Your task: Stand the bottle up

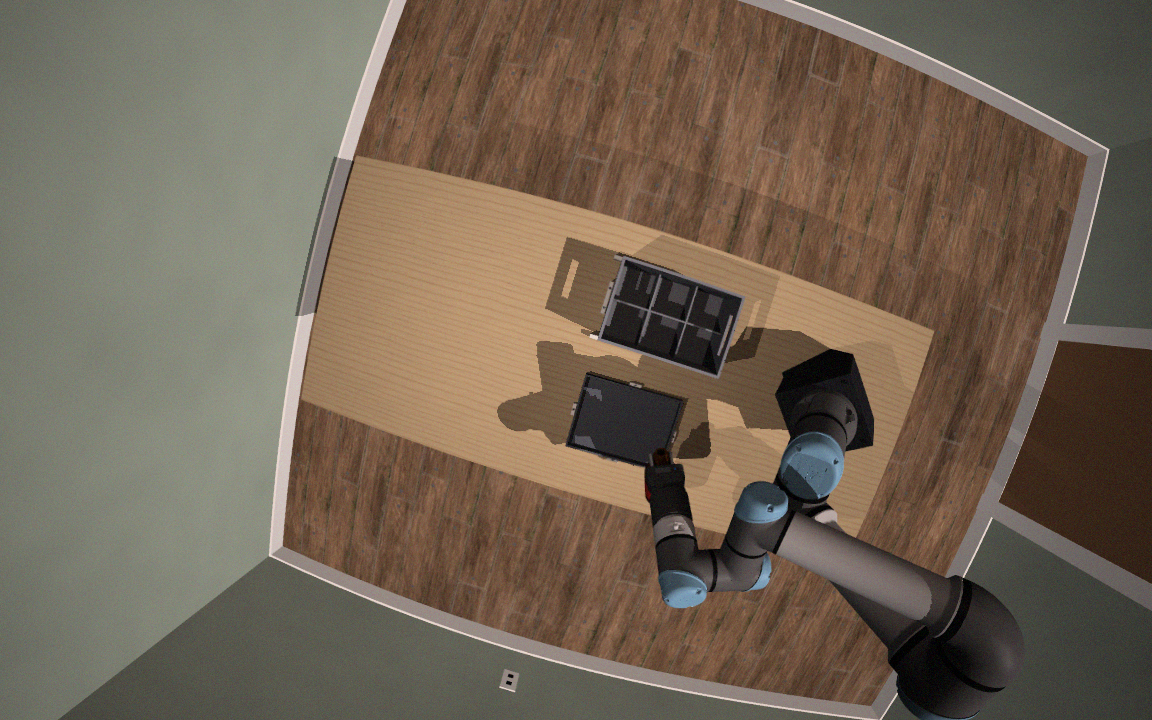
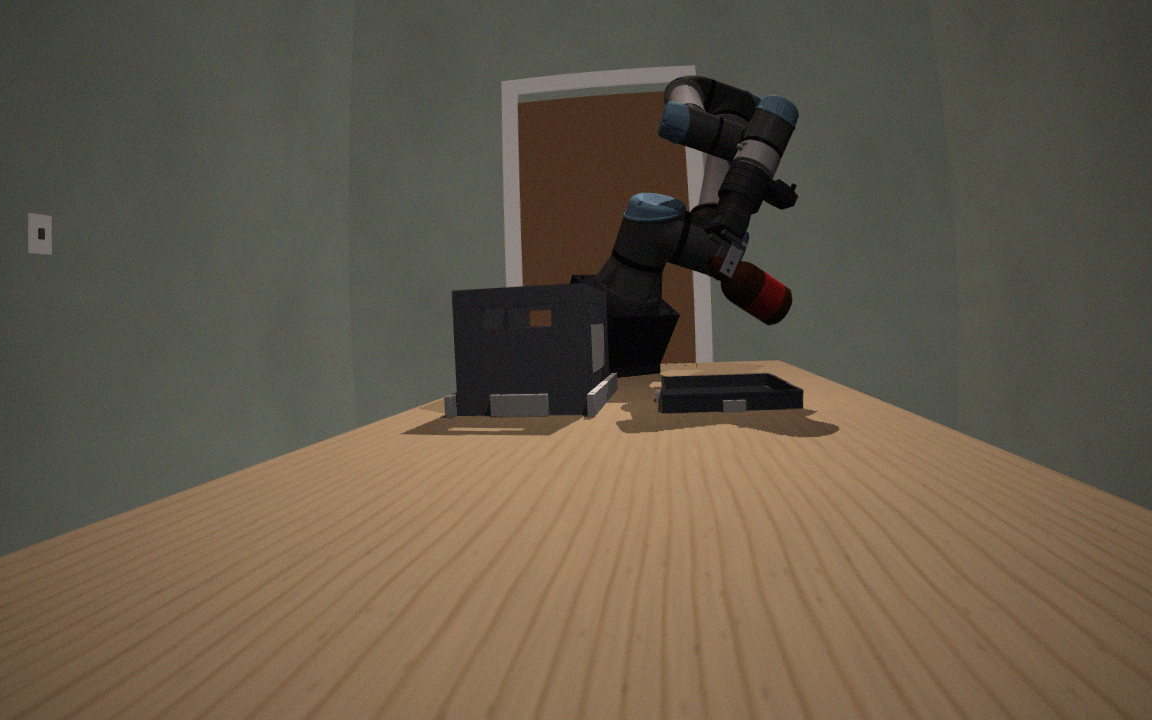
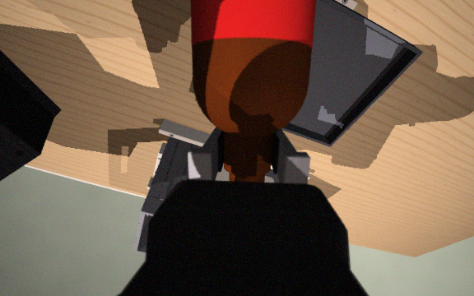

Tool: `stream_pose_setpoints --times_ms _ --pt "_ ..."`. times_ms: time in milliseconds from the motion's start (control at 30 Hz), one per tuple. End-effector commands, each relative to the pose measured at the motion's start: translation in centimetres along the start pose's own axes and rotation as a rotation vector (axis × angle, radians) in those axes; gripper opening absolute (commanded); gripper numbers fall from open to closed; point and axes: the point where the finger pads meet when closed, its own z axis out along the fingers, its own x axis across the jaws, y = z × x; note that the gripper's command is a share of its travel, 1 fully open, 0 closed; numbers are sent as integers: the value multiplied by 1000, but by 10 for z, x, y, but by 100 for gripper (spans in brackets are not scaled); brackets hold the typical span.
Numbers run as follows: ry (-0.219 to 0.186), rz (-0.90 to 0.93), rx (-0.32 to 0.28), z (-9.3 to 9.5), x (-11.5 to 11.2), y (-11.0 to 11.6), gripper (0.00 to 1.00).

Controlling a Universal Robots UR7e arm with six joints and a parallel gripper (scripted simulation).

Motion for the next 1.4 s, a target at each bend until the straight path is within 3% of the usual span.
stream_pose_setpoints --times_ms 0,700,1367 --pt "1 0 0 0 0 0 0" --pt "-3 1 -12 0 0 0 0" --pt "-12 1 -124 1 -2 0 0"
